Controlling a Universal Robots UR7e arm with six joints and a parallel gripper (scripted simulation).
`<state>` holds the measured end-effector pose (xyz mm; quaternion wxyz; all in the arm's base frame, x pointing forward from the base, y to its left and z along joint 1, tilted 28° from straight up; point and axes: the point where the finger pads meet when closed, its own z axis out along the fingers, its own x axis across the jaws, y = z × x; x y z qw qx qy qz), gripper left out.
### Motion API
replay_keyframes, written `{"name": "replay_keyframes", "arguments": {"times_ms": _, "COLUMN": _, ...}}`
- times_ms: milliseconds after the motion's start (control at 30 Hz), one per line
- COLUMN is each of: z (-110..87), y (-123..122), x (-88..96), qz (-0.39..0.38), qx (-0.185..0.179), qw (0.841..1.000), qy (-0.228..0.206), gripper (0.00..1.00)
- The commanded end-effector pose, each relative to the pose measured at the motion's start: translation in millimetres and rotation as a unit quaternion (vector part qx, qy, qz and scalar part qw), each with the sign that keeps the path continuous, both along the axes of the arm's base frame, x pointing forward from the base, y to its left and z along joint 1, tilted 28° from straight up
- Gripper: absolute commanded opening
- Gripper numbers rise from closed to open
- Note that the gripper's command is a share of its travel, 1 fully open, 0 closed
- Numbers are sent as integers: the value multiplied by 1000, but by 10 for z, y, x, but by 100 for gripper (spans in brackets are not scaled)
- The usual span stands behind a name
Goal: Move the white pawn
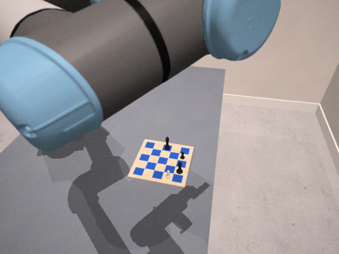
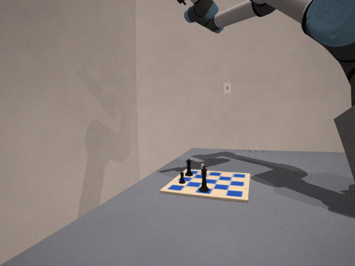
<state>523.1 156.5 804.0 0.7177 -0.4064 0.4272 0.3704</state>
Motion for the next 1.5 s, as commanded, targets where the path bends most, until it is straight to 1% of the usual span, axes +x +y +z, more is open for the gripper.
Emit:
{"name": "replay_keyframes", "arguments": {"times_ms": 0, "z": 7, "y": 6, "x": -8, "qz": 0, "qx": 0, "qw": 1000, "qy": -1, "gripper": 100}}
{"name": "replay_keyframes", "arguments": {"times_ms": 700, "z": 8, "y": 2, "x": -6, "qz": 0, "qx": 1, "qw": 1000, "qy": 1, "gripper": 100}}
{"name": "replay_keyframes", "arguments": {"times_ms": 1100, "z": 35, "y": -66, "x": 40, "qz": -1, "qx": 18, "qw": 1000, "qy": 22, "gripper": 100}}
{"name": "replay_keyframes", "arguments": {"times_ms": 1300, "z": 85, "y": -159, "x": 106, "qz": -2, "qx": 43, "qw": 998, "qy": 55, "gripper": 100}}
{"name": "replay_keyframes", "arguments": {"times_ms": 1467, "z": 145, "y": -289, "x": 203, "qz": -4, "qx": 77, "qw": 992, "qy": 96, "gripper": 100}}
